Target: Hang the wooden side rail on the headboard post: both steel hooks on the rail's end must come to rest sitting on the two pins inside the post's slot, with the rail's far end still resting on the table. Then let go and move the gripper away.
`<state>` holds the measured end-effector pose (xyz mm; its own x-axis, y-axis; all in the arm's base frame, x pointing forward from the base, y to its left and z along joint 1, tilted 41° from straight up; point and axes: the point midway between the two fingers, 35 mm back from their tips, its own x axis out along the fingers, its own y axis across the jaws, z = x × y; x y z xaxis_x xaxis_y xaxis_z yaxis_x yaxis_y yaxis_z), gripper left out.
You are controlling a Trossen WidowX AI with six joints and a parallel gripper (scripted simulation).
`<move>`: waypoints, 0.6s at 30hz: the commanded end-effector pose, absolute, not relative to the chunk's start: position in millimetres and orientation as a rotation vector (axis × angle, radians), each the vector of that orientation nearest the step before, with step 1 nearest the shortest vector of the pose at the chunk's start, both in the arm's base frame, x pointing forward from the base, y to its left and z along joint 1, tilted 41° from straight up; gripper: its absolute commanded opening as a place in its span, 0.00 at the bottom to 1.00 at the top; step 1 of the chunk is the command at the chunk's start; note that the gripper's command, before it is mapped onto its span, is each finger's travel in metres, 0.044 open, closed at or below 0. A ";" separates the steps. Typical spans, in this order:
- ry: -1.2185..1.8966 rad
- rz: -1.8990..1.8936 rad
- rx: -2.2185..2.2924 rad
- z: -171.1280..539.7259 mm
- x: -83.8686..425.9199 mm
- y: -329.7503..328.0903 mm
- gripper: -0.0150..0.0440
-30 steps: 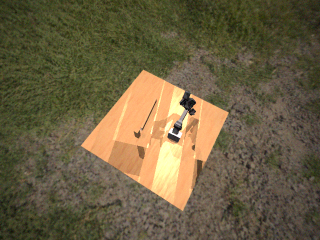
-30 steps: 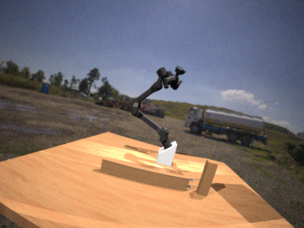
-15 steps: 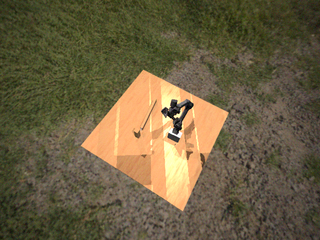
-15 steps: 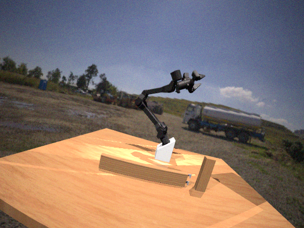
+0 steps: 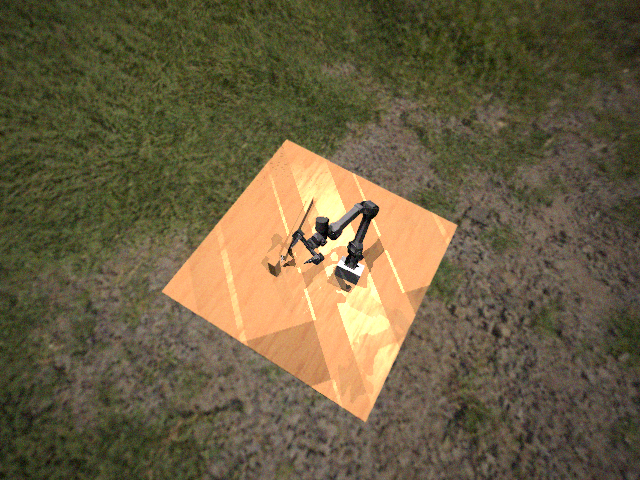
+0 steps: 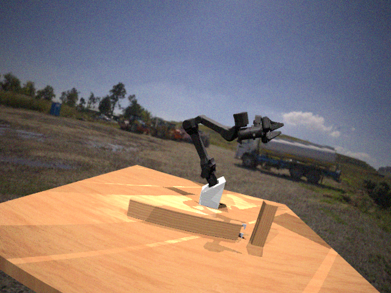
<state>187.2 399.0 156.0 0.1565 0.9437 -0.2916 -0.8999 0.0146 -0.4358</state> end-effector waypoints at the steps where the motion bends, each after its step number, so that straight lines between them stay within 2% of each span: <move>1: -0.035 1.320 -0.644 115.9 219.6 377.2 1.00; 10: 0.109 1.054 -0.739 32.5 272.5 302.9 1.00; 18: 0.258 0.816 -0.819 -26.1 289.3 215.9 1.00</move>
<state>287.0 249.4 -7.0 0.6210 0.6276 -0.4695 -0.7678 0.3664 -0.5256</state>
